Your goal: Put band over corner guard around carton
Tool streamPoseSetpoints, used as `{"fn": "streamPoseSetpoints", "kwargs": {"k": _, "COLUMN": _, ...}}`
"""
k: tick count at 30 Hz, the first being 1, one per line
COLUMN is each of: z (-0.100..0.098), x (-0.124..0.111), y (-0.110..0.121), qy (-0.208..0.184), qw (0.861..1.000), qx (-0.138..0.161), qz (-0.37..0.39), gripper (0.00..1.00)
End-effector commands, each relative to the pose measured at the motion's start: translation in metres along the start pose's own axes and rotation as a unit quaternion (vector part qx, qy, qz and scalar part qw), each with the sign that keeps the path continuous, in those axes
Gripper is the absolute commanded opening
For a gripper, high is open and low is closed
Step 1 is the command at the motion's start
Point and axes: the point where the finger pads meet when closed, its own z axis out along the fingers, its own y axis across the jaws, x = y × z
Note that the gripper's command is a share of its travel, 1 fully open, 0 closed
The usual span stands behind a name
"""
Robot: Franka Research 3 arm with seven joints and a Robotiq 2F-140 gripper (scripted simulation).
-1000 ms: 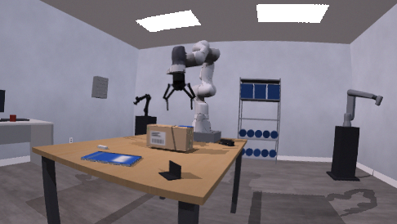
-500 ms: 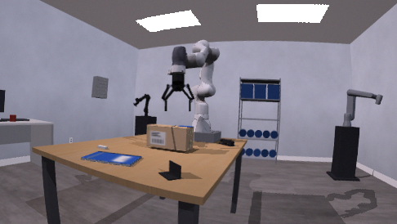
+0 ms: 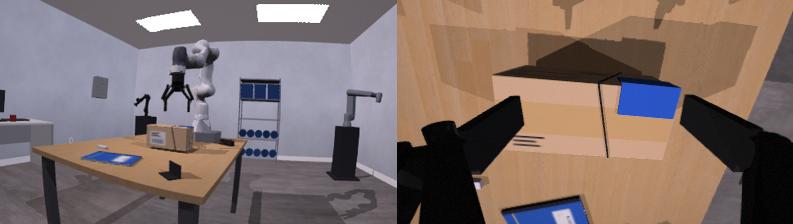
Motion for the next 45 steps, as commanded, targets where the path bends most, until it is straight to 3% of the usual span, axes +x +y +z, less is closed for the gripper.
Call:
{"fn": "streamPoseSetpoints", "kwargs": {"k": 1, "z": 0.000, "x": -0.004, "y": -0.002, "qy": -0.003, "qw": 0.999, "qx": 0.005, "qz": 0.040, "gripper": 1.00}}
{"fn": "streamPoseSetpoints", "kwargs": {"k": 36, "z": 0.001, "x": -0.005, "y": -0.002, "qy": -0.004, "qw": 0.999, "qx": 0.006, "qz": 0.045, "gripper": 1.00}}
{"fn": "streamPoseSetpoints", "kwargs": {"k": 45, "z": 0.029, "x": -0.006, "y": 0.003, "qy": 0.000, "qw": 0.998, "qx": 0.006, "qz": -0.061, "gripper": 1.00}}
